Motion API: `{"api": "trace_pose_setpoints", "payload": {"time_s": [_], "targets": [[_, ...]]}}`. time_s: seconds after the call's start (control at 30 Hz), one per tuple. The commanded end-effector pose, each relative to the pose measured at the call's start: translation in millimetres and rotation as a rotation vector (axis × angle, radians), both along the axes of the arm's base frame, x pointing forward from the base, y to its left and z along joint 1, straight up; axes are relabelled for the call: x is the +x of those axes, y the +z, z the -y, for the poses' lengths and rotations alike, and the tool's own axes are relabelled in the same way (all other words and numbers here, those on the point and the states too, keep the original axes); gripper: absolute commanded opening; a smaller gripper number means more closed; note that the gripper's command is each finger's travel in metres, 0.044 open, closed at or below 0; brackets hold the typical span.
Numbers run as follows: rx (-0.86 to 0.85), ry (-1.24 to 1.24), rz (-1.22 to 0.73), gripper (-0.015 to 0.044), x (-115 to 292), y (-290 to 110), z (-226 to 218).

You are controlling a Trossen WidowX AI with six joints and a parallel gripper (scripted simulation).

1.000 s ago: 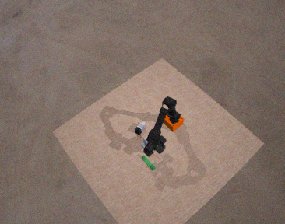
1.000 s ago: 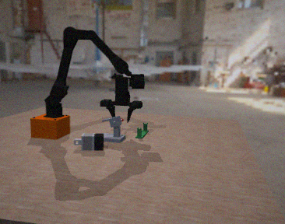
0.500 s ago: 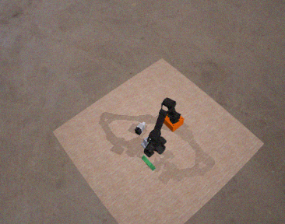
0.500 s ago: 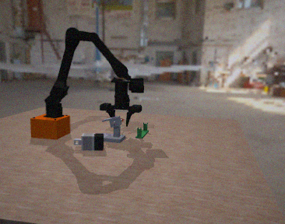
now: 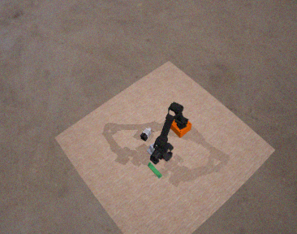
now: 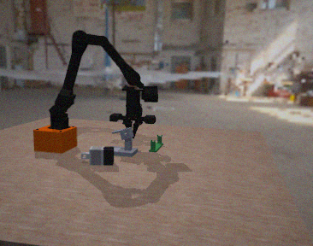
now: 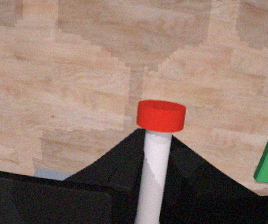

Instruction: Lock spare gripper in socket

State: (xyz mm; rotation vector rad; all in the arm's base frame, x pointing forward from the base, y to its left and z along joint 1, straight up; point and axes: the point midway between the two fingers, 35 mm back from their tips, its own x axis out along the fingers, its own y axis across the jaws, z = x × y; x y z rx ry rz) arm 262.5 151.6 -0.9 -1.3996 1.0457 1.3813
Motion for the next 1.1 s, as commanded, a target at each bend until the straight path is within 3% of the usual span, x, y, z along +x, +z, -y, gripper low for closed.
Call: {"api": "trace_pose_setpoints", "payload": {"time_s": [0.0, 0.43, 1.07], "targets": [[-0.003, -0.001, 0.003, 0.0, 0.2, -0.2, 0.5], [0.13, -0.051, -0.033, 0.0, 2.3, 8.7, -5.8], [0.156, -0.049, -0.035, 0.0, 1.9, 12.8, -17.4]]}}
